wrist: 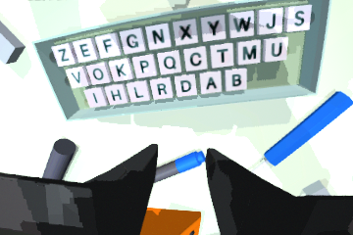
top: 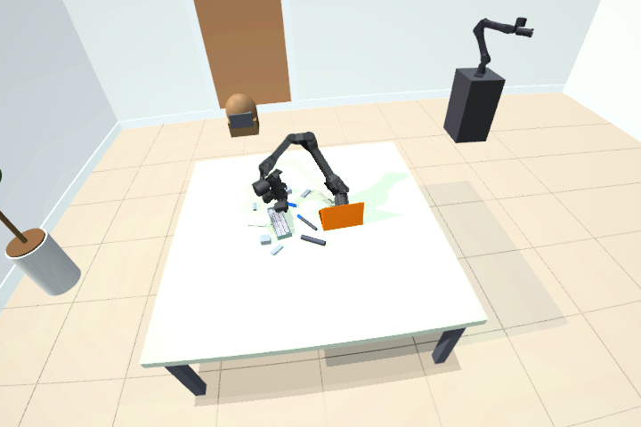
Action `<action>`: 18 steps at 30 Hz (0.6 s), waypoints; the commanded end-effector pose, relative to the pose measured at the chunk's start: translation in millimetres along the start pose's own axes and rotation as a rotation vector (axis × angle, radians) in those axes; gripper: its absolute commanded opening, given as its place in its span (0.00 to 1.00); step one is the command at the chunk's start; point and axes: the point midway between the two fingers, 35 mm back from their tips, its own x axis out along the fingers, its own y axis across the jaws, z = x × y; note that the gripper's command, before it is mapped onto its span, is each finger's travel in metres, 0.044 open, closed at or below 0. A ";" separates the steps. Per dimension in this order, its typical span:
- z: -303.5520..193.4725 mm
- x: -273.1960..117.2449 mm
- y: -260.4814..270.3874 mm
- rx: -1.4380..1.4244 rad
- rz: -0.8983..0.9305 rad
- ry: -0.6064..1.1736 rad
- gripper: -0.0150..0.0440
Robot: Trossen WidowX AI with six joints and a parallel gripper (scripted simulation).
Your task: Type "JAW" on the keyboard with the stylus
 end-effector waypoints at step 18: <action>-10.8 30.4 -121.3 0.541 0.122 0.328 0.51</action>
